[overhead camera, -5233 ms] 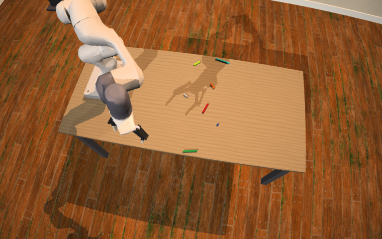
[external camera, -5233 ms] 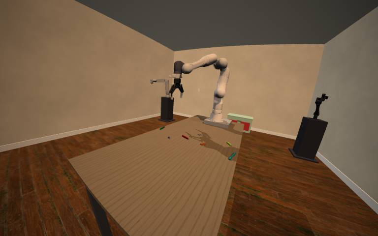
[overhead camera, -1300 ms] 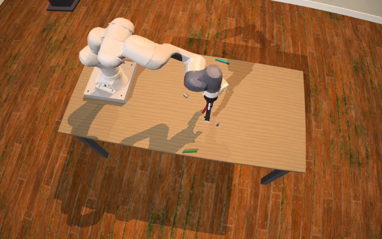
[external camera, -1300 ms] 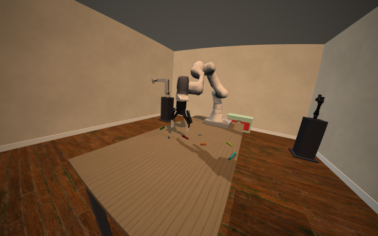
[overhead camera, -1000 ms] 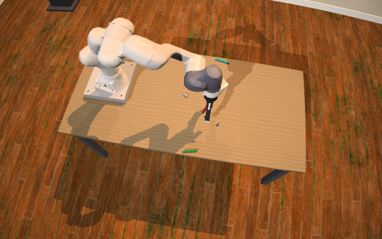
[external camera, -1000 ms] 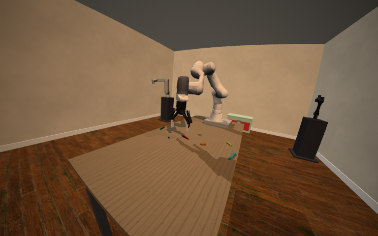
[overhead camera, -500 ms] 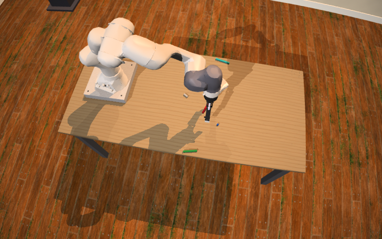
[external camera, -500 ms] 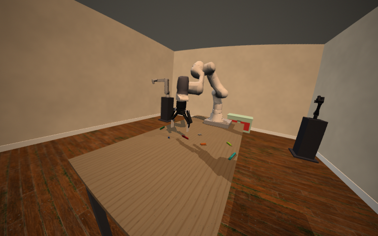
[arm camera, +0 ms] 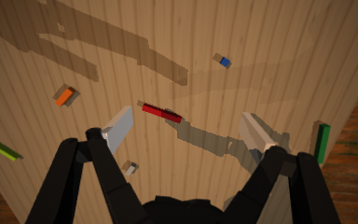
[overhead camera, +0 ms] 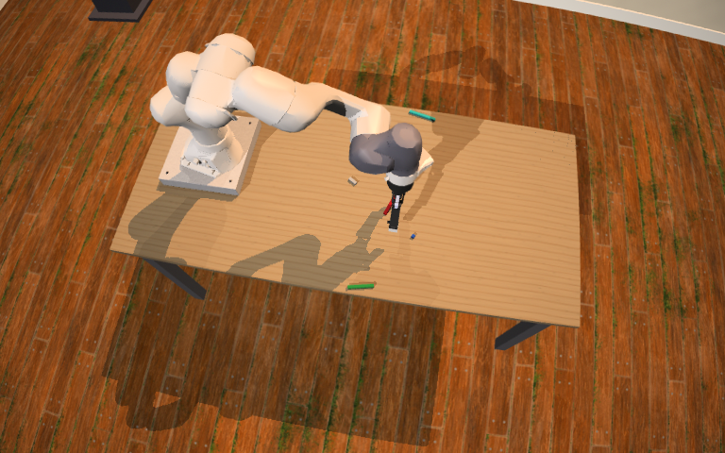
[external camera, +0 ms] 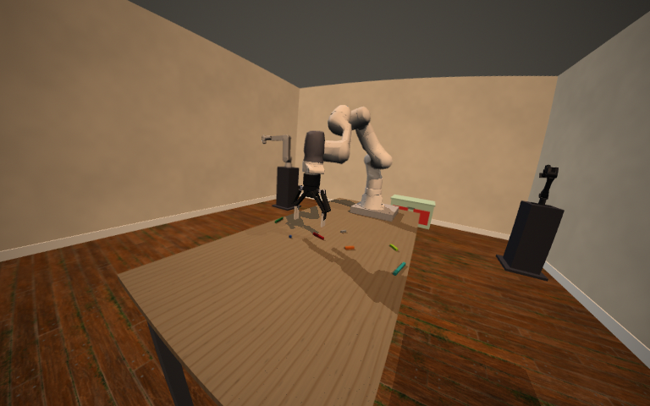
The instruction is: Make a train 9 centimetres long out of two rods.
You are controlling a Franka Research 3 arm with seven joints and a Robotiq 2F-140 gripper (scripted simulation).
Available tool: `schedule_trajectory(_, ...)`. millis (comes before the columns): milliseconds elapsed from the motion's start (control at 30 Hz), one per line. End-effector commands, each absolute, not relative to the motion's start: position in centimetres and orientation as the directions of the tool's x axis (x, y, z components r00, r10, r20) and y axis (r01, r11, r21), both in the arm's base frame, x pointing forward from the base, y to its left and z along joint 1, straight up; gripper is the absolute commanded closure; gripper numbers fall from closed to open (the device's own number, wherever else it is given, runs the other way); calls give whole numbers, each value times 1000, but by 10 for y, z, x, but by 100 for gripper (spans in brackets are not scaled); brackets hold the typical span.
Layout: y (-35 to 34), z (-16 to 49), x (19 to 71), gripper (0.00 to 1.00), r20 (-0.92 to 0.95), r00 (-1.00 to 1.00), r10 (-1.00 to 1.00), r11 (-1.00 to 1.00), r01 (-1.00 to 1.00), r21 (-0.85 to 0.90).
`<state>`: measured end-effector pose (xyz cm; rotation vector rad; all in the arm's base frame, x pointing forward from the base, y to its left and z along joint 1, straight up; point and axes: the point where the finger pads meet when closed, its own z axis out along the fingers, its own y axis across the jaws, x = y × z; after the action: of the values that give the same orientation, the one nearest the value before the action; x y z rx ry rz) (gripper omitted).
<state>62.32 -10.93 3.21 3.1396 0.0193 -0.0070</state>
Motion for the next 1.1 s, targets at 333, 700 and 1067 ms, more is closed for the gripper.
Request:
schedule_trajectory(333,-108,33,625,0,-1,1000,22,-1000,22,2)
schedule_trajectory(700,-108,33,625,0,-1,1000,22,-1000,22,2)
schedule_trajectory(1067,-108,33,625,0,-1,1000,14,-1000,14,2)
